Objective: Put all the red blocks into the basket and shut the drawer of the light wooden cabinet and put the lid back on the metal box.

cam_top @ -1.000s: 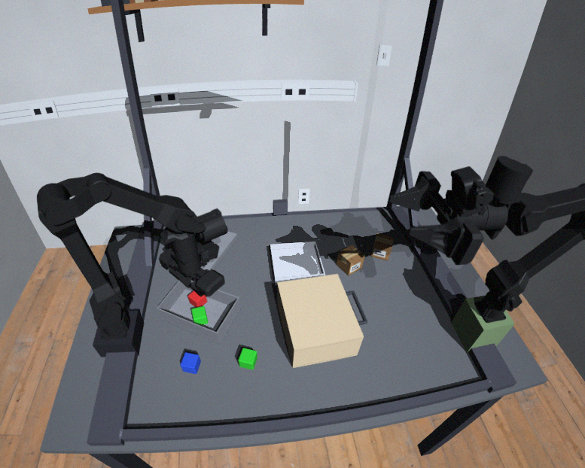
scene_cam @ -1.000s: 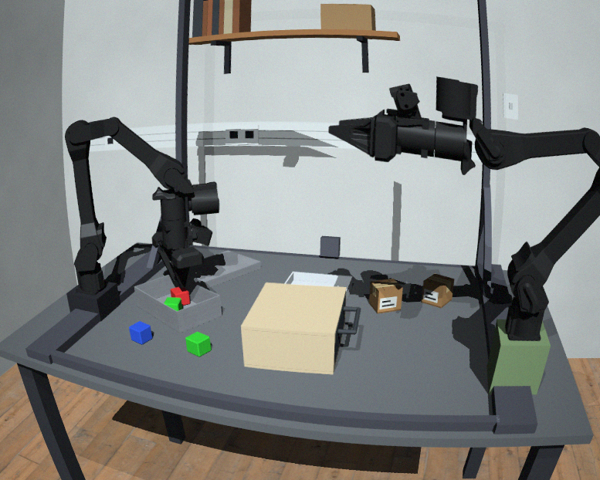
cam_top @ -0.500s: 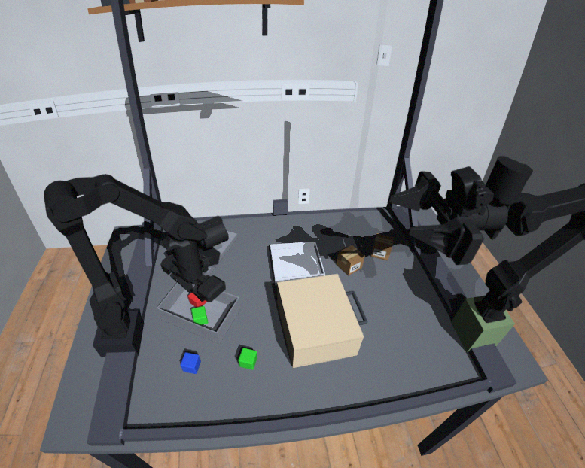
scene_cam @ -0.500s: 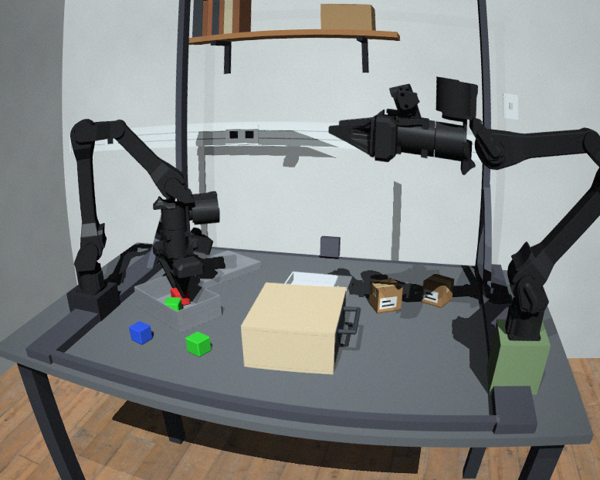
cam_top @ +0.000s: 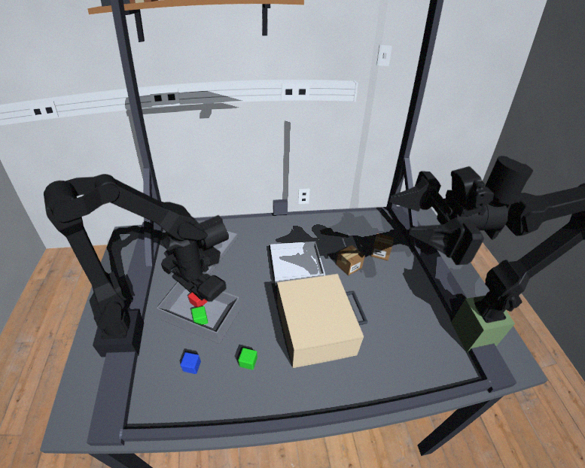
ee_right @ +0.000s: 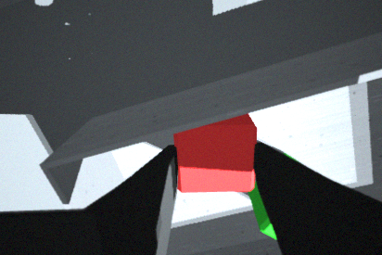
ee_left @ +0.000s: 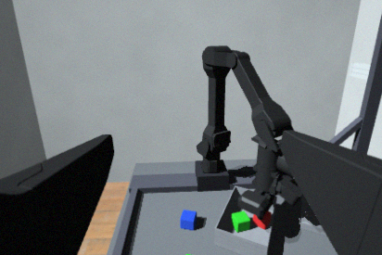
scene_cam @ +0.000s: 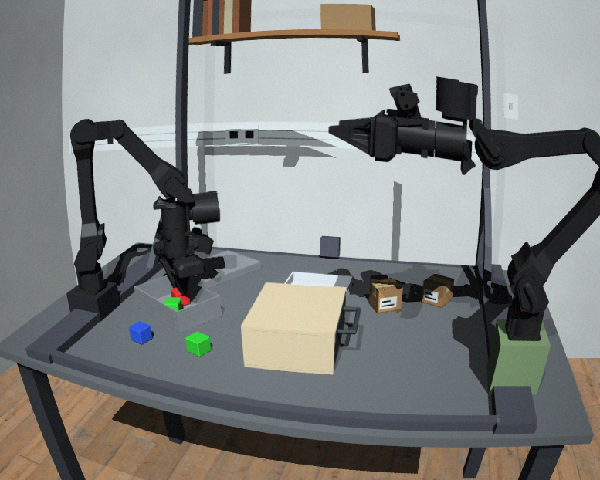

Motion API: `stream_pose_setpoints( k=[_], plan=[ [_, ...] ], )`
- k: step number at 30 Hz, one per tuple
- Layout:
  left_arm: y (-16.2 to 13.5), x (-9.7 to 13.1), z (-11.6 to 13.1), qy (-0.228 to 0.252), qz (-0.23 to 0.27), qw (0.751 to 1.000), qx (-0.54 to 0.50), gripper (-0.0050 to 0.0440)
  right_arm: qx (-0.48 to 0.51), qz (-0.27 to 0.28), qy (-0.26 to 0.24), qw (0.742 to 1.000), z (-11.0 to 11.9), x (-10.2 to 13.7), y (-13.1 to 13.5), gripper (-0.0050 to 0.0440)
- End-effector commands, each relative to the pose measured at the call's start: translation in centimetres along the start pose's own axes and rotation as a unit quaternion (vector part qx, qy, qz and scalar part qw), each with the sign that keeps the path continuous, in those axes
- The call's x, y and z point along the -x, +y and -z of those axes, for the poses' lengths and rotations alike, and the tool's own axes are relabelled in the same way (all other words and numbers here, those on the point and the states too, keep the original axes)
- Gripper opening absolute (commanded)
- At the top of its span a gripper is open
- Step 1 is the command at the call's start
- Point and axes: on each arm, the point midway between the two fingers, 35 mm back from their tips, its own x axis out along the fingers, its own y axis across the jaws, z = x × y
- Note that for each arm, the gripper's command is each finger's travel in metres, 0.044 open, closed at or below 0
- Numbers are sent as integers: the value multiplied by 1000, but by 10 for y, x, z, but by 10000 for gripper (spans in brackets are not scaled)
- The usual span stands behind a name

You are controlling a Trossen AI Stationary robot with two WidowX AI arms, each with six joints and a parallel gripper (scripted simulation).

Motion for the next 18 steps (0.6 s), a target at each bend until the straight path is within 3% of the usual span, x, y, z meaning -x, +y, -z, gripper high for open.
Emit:
stream_pose_setpoints(
  k=[1,11,18],
  plan=[
    [0,2,-8,-11,0,1000,1,400,-1,2,-12,1000,-5,5,-2,-2],
    [0,2,-8,-11,0,1000,1,400,0,5,-21,1000,-8,19,-3,-5],
    [0,2,-8,-11,0,1000,1,400,0,5,-21,1000,-8,29,-3,-50]
  ],
)
